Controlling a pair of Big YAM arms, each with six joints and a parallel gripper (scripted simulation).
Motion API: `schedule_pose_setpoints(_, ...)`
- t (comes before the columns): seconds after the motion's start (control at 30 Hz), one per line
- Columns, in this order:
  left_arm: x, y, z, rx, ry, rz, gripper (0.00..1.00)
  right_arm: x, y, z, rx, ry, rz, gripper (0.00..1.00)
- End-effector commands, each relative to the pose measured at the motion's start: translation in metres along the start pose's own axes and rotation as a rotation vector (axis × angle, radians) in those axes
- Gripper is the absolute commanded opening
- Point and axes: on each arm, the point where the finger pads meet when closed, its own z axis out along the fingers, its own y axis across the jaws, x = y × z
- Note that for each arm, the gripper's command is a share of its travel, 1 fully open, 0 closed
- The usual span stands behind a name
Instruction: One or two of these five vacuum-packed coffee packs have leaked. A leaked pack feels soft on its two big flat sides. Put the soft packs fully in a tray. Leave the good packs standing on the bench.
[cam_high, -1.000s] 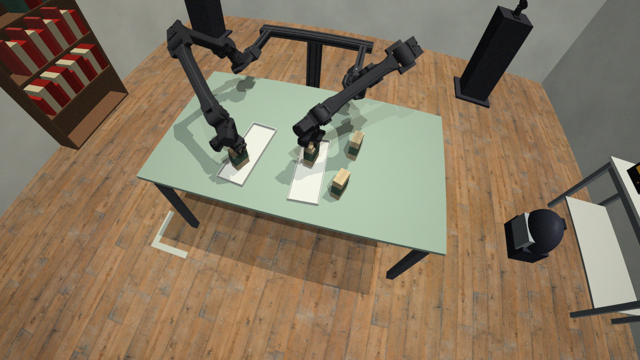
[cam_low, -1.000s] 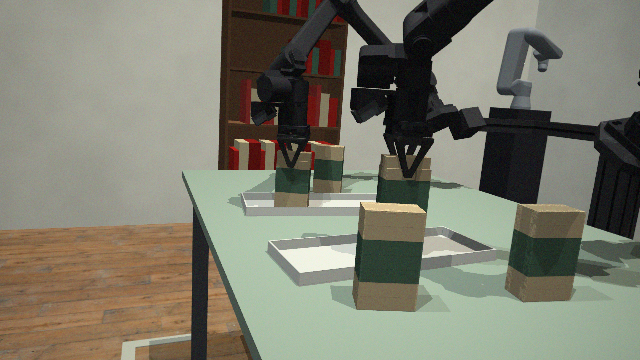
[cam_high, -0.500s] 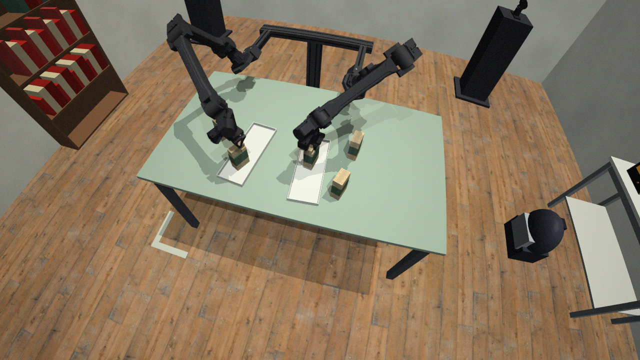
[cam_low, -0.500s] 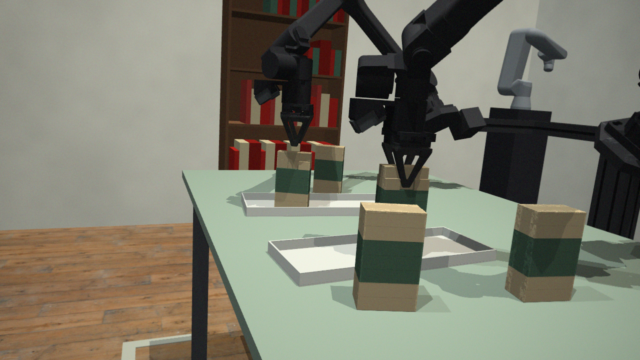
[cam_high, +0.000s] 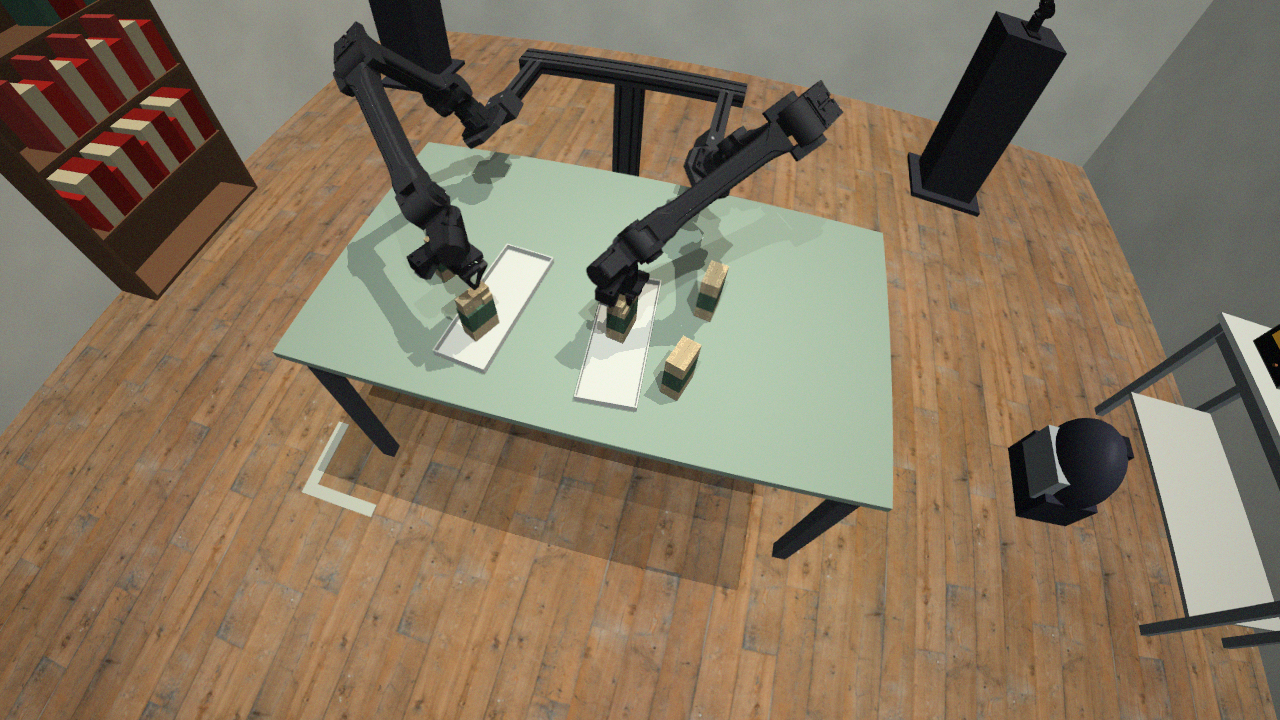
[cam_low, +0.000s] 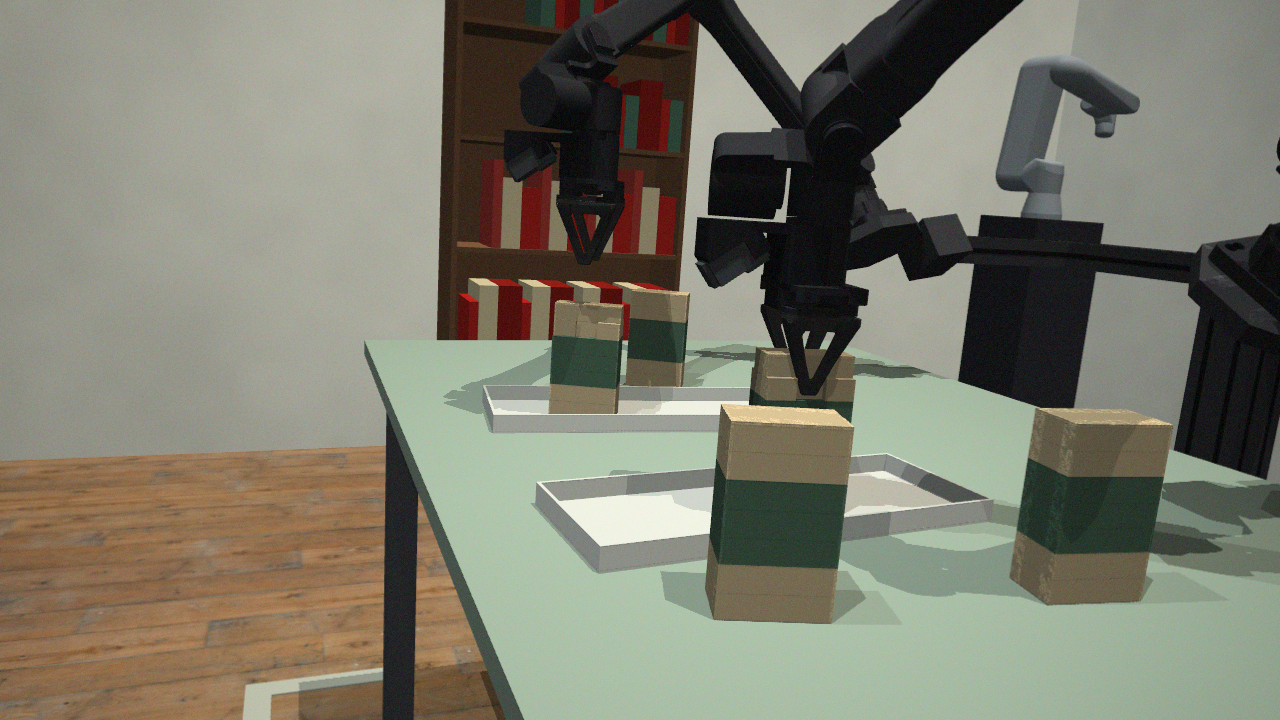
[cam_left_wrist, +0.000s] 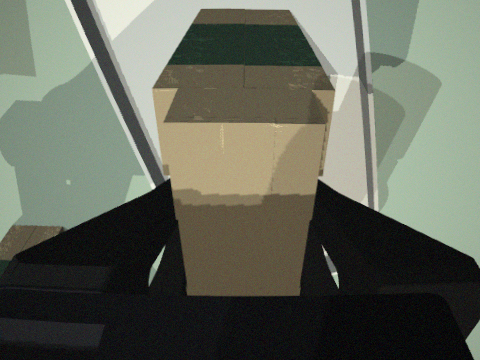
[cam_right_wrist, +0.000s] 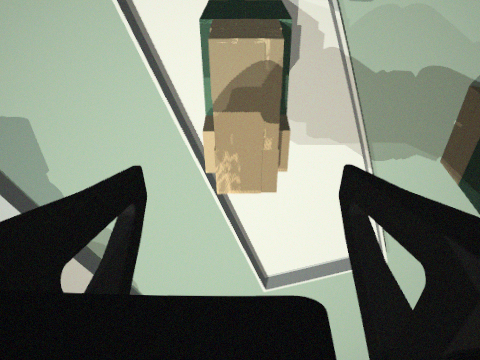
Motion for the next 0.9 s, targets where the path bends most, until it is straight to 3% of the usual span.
schedule_pose_setpoints(0.0, -0.006, 0.009, 0.001, 0.002, -0.011, -0.014, 0.23, -0.009, 0.005, -0.011, -0.021, -0.014, 0.012, 0.76)
schedule_pose_setpoints(0.37, -0.010, 0.002, -0.004, 0.003, -0.018, -0.008, 0.23, -0.009, 0.005, -0.011, -0.021, -0.014, 0.012, 0.76)
schedule_pose_setpoints(0.87, 0.000, 0.006, 0.013, -0.002, 0.006, -0.003, 0.23, -0.009, 0.005, -0.011, -0.021, -0.014, 0.012, 0.76)
